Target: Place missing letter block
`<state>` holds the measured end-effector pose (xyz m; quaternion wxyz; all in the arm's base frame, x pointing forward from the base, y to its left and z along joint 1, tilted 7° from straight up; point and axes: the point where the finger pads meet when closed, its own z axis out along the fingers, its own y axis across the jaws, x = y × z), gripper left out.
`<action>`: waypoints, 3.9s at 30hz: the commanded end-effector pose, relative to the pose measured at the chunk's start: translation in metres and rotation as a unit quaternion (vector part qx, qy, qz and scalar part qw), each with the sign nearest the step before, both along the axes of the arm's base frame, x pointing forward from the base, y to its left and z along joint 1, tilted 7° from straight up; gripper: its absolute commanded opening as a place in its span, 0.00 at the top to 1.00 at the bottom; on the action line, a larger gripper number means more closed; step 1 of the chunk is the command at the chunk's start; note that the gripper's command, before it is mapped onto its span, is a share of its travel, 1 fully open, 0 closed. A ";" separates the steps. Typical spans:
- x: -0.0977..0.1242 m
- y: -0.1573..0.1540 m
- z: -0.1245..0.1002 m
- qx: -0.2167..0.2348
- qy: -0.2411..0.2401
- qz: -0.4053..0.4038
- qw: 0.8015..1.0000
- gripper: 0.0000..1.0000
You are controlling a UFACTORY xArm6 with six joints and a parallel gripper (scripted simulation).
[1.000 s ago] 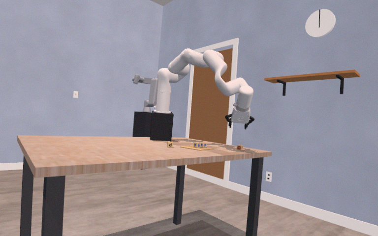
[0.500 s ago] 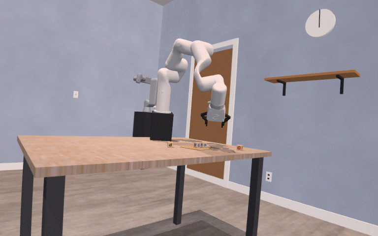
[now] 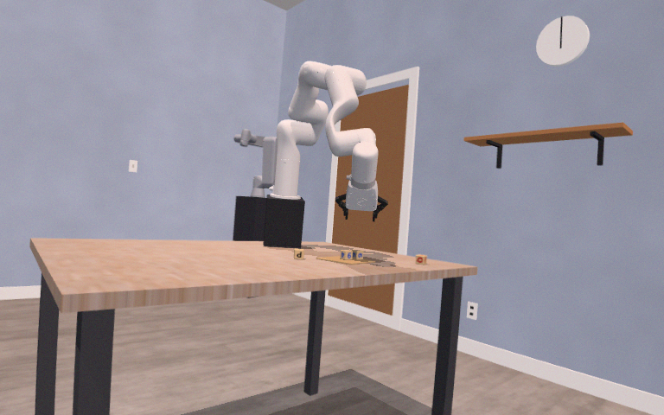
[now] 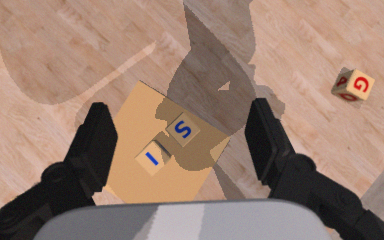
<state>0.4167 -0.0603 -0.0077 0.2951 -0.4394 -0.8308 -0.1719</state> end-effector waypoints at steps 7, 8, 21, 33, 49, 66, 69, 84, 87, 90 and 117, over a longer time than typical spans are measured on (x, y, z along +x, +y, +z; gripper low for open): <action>0.001 -0.001 0.001 -0.001 -0.002 0.000 1.000 0.00; 0.001 -0.001 0.001 -0.001 -0.002 0.000 1.000 0.00; 0.001 -0.001 0.001 -0.001 -0.002 0.000 1.000 0.00; 0.001 -0.001 0.001 -0.001 -0.002 0.000 1.000 0.00; -0.011 -0.050 0.004 -0.002 -0.002 -0.001 1.000 0.00; -0.011 -0.050 0.004 -0.002 -0.002 -0.001 1.000 0.00; -0.011 -0.050 0.004 -0.002 -0.002 -0.001 1.000 0.00; -0.011 -0.050 0.004 -0.002 -0.002 -0.001 1.000 0.00; -0.011 -0.050 0.004 -0.002 -0.002 -0.001 1.000 0.00; -0.011 -0.050 0.004 -0.002 -0.002 -0.001 1.000 0.00; -0.106 -0.177 0.002 -0.002 -0.002 -0.001 1.000 0.00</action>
